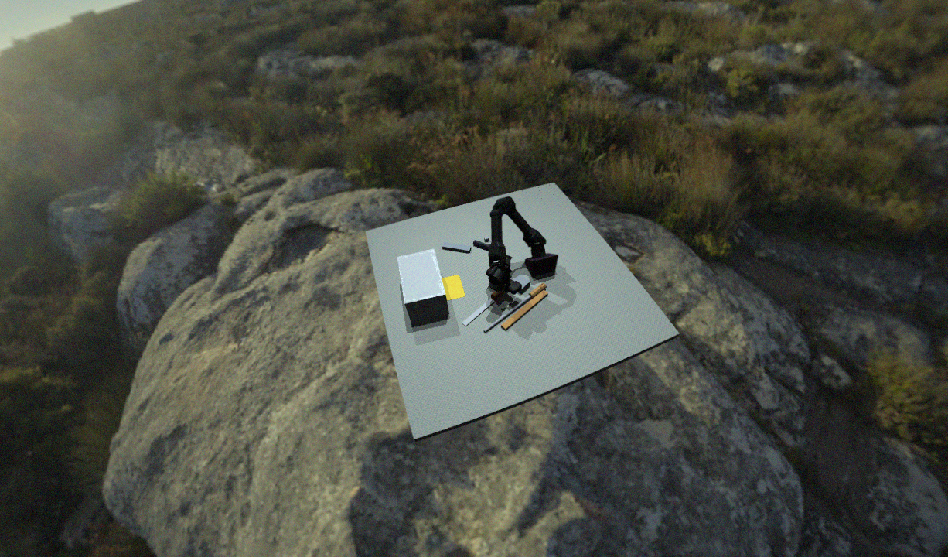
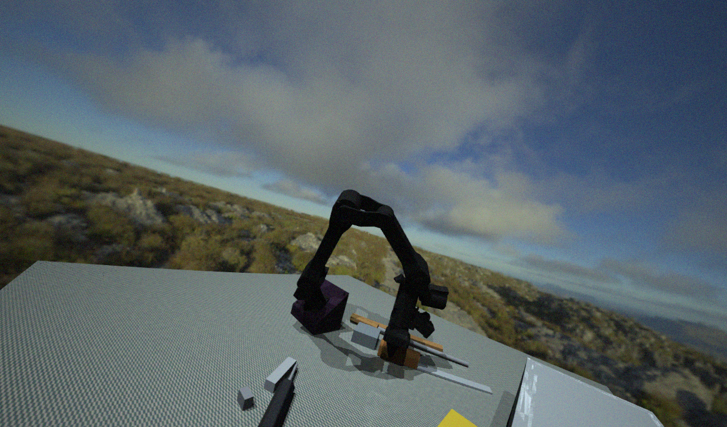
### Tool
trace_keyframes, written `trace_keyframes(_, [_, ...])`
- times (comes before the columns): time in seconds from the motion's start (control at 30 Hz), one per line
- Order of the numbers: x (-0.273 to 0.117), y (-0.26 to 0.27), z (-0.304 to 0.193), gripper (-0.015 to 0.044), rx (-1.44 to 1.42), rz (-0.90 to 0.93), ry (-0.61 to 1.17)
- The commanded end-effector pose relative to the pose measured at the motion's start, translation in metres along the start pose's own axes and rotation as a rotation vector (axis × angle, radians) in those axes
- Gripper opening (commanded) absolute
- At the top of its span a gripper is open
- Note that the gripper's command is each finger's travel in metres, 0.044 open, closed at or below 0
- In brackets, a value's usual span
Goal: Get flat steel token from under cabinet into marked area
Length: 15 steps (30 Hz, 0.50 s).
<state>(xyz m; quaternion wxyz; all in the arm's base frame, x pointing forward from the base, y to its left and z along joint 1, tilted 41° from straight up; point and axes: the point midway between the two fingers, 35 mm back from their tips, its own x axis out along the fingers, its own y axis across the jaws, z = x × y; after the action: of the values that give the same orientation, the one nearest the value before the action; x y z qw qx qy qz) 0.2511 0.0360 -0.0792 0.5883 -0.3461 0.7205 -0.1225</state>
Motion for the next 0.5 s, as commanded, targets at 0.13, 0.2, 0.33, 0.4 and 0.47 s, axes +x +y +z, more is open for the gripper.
trace_keyframes(0.13, [-0.001, 0.008, 0.004, 0.0000, -0.002, 0.005, -0.004])
trace_keyframes(0.2, [-0.001, 0.010, 0.005, 0.0000, -0.002, 0.006, -0.004])
trace_keyframes(0.33, [-0.001, 0.014, 0.007, 0.0000, -0.002, 0.006, -0.004])
trace_keyframes(0.4, [-0.001, 0.016, 0.007, 0.0000, -0.002, 0.006, -0.004])
trace_keyframes(0.47, [-0.001, 0.016, 0.007, 0.0000, -0.002, 0.006, -0.004])
